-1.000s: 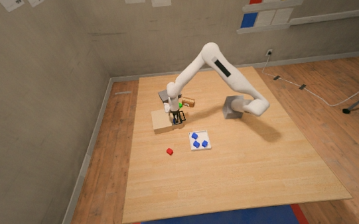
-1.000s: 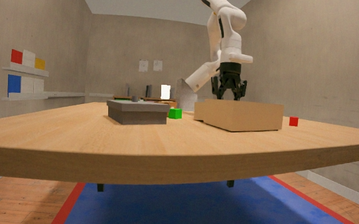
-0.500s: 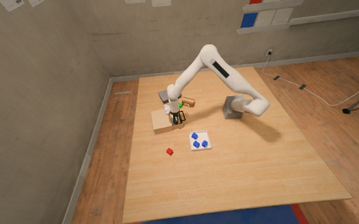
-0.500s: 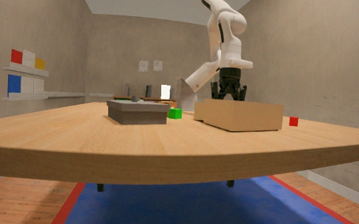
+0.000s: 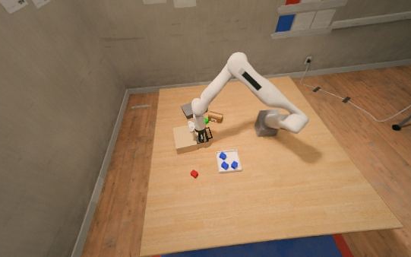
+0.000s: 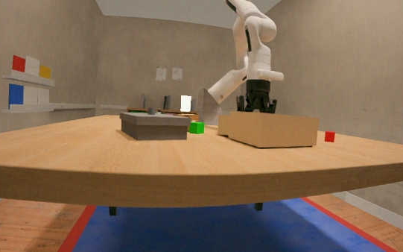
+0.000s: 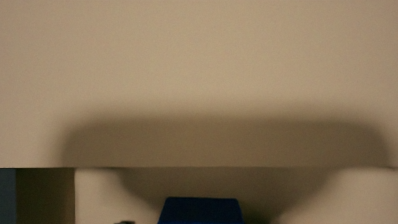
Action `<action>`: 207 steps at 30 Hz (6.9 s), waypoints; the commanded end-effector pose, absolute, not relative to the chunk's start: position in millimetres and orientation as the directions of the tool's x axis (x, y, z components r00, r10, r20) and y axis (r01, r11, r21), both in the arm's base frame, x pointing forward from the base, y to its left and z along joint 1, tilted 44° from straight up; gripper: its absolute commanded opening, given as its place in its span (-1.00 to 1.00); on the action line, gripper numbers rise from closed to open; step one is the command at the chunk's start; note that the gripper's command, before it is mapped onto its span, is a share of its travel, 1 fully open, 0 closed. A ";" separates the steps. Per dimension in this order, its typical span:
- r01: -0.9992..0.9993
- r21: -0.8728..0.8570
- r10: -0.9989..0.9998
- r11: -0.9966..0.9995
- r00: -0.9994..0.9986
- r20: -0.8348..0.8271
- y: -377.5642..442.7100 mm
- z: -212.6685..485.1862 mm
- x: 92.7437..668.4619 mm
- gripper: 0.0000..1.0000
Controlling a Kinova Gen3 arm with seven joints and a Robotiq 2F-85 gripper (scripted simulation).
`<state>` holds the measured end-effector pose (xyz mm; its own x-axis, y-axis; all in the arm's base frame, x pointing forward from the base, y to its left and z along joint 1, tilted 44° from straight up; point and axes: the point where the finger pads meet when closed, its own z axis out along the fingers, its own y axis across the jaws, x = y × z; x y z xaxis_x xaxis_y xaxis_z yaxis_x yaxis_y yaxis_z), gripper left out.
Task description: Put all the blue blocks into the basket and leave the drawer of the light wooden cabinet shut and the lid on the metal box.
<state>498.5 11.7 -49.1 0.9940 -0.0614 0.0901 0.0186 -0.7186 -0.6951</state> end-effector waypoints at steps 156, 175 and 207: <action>-0.015 -0.701 -0.092 -0.713 0.993 0.072 -89.3 74.4 477.1 -0.80; -0.431 -0.689 -0.389 -0.583 0.892 -0.230 -6.7 159.3 391.6 -0.80; -0.762 -0.507 -0.599 -0.403 0.638 -0.483 44.6 171.9 304.3 -0.80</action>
<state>304.1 44.9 171.9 0.6383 -0.5987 -0.4839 -0.7622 -0.4032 -0.5065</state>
